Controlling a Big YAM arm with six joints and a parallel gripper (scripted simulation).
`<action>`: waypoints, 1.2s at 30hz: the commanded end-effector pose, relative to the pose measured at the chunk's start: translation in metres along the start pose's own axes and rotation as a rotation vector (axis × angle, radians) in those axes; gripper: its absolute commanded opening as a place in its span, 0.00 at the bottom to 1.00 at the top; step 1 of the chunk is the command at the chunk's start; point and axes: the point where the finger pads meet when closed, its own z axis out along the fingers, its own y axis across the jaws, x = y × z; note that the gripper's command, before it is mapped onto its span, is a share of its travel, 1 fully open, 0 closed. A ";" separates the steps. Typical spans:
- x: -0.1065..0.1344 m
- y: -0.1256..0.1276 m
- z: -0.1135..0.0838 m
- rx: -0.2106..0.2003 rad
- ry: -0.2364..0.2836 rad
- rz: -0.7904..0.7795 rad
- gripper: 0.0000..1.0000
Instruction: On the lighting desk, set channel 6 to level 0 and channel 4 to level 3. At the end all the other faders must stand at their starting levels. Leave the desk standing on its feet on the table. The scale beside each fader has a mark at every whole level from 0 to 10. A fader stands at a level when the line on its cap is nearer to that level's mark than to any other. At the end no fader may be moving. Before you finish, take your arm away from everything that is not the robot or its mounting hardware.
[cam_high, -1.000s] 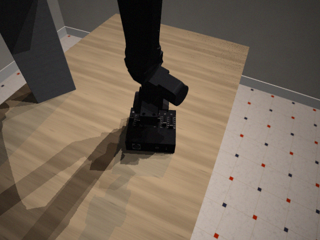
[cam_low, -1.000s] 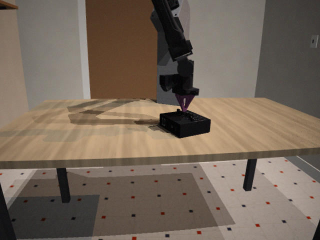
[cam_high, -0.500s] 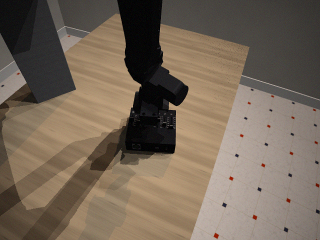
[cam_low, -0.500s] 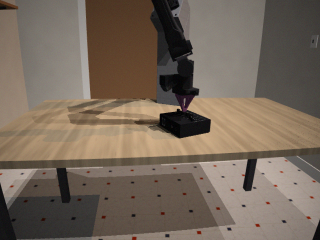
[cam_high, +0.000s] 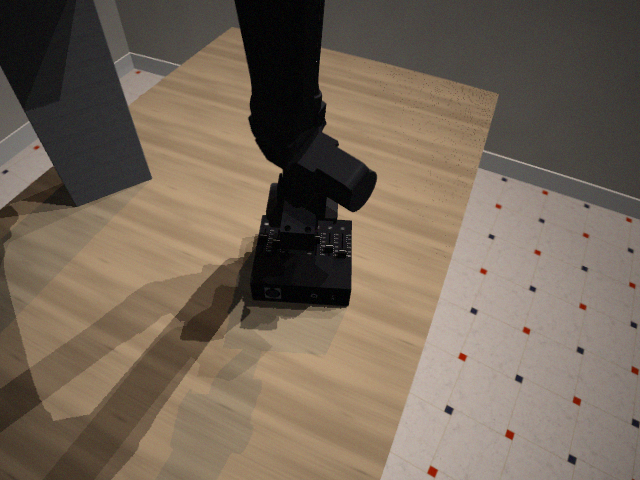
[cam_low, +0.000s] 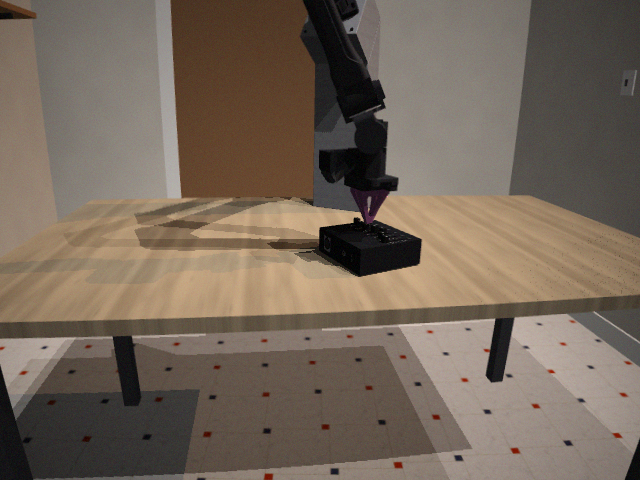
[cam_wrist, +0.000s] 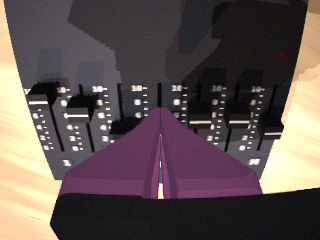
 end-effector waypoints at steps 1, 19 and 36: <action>0.005 0.008 0.000 -0.011 0.000 0.004 0.00; 0.008 0.009 -0.001 -0.012 0.003 0.003 0.00; 0.006 0.008 0.000 -0.011 0.001 0.006 0.00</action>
